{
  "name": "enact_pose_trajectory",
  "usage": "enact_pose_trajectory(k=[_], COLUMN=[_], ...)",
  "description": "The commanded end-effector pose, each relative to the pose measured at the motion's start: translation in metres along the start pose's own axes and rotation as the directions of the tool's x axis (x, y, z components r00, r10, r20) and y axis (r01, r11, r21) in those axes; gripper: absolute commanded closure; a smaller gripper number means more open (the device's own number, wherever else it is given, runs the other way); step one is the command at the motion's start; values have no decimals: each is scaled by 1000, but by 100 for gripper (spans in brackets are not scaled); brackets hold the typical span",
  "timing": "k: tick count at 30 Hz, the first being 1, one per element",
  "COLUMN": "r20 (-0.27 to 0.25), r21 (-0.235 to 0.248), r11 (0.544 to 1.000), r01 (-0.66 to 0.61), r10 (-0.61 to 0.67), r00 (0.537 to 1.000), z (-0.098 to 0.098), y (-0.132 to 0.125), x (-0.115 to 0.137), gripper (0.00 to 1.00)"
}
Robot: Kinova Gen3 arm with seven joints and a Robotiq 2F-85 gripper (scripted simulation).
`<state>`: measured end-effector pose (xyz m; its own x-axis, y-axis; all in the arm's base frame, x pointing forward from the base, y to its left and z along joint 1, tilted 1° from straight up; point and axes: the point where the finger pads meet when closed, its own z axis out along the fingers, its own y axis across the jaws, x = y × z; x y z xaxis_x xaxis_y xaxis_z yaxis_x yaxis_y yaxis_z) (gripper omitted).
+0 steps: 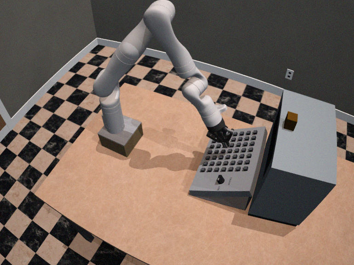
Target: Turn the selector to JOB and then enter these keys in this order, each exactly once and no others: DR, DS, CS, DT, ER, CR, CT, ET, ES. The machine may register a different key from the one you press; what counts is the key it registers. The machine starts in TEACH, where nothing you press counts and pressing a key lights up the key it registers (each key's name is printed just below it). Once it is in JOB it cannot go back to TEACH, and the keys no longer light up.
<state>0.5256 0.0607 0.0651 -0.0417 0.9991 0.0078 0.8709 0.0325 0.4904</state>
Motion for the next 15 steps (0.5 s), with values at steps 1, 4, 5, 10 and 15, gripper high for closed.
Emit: enact_pose_trajectory(k=[1, 4, 5, 10, 15], r20=[-1, -1, -1, -1, -1], r21=[-3, -3, -3, -3, -3], r11=[1000, 1000, 1000, 1000, 1000], r01=[1, 1, 1, 1, 1], r10=[-1, -1, -1, -1, -1], r00=[1000, 1000, 1000, 1000, 1000], z=[2, 7, 7, 13, 18], y=[1, 1, 1, 1, 1], x=[1, 1, 1, 1, 1], gripper=[90, 90, 90, 90, 90])
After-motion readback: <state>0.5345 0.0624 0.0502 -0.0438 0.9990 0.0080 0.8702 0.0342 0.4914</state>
